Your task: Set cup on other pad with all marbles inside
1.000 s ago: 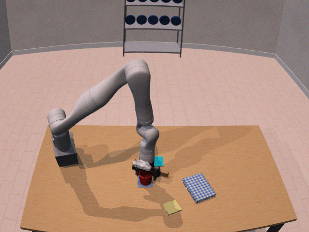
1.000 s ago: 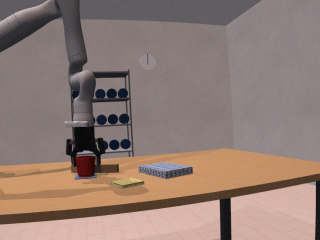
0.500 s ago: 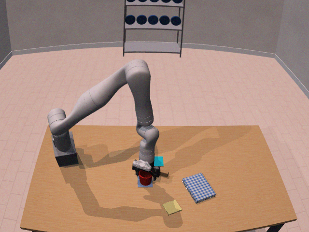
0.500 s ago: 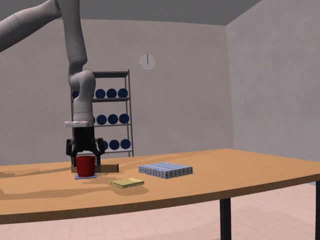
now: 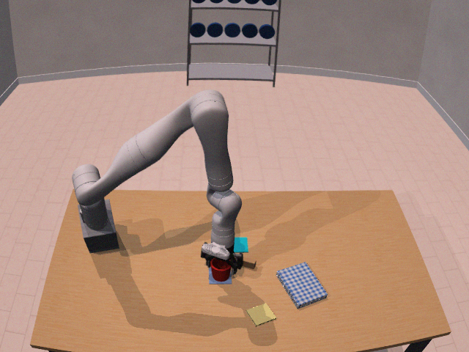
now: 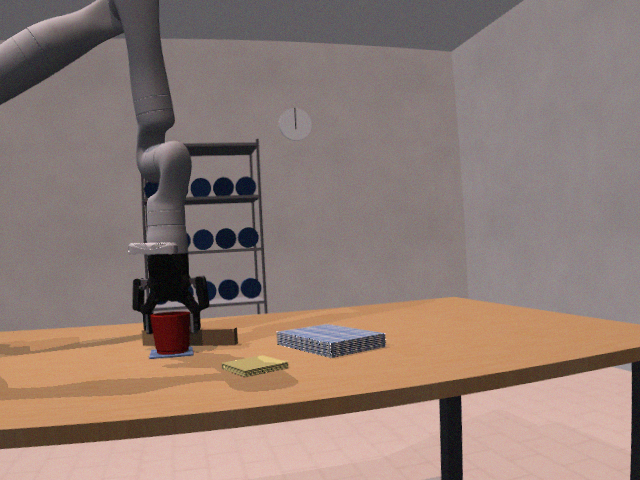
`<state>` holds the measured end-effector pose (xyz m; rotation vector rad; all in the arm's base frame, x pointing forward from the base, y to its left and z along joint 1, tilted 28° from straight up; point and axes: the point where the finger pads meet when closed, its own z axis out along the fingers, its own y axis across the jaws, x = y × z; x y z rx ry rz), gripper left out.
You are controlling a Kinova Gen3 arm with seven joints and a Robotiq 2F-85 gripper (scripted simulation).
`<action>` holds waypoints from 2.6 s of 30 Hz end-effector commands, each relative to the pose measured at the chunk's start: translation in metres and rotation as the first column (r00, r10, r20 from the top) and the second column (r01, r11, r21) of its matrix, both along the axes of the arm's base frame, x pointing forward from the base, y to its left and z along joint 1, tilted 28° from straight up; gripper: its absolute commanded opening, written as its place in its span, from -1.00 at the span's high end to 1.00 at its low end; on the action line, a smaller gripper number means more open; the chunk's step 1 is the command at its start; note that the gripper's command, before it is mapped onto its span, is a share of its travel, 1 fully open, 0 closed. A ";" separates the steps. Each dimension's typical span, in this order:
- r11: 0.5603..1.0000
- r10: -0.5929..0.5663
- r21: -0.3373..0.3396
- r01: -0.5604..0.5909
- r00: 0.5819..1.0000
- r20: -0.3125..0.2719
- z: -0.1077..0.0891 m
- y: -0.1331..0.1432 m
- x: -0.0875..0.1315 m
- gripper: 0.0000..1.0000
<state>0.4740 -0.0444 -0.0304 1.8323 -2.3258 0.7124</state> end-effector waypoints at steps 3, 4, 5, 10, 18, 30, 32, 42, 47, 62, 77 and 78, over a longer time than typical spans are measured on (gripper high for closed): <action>1.000 0.000 0.002 0.000 1.000 0.006 0.000 -0.001 0.003 -0.89; 1.000 0.000 0.002 0.000 1.000 0.006 0.000 -0.001 0.003 -0.89; 1.000 0.000 0.002 0.000 1.000 0.006 0.000 -0.001 0.003 -0.88; 1.000 0.000 0.002 0.000 1.000 0.006 0.000 -0.001 0.003 -0.86; 1.000 0.000 0.002 0.000 1.000 0.006 0.000 -0.001 0.003 -0.84; 1.000 0.000 0.002 0.000 1.000 0.006 0.000 -0.001 0.003 -0.78; 1.000 0.000 0.002 0.000 1.000 0.006 0.000 -0.001 0.003 -0.78; 1.000 0.000 0.002 0.000 1.000 0.006 0.000 -0.001 0.003 -0.73; 1.000 0.000 0.002 0.000 1.000 0.006 0.000 -0.001 0.003 -0.72; 1.000 0.000 0.002 0.000 1.000 0.006 0.000 -0.001 0.003 -0.66; 1.000 0.000 0.002 0.000 1.000 0.006 0.000 -0.001 0.003 -0.66; 1.000 0.000 0.002 0.000 1.000 0.006 0.000 -0.001 0.003 -0.66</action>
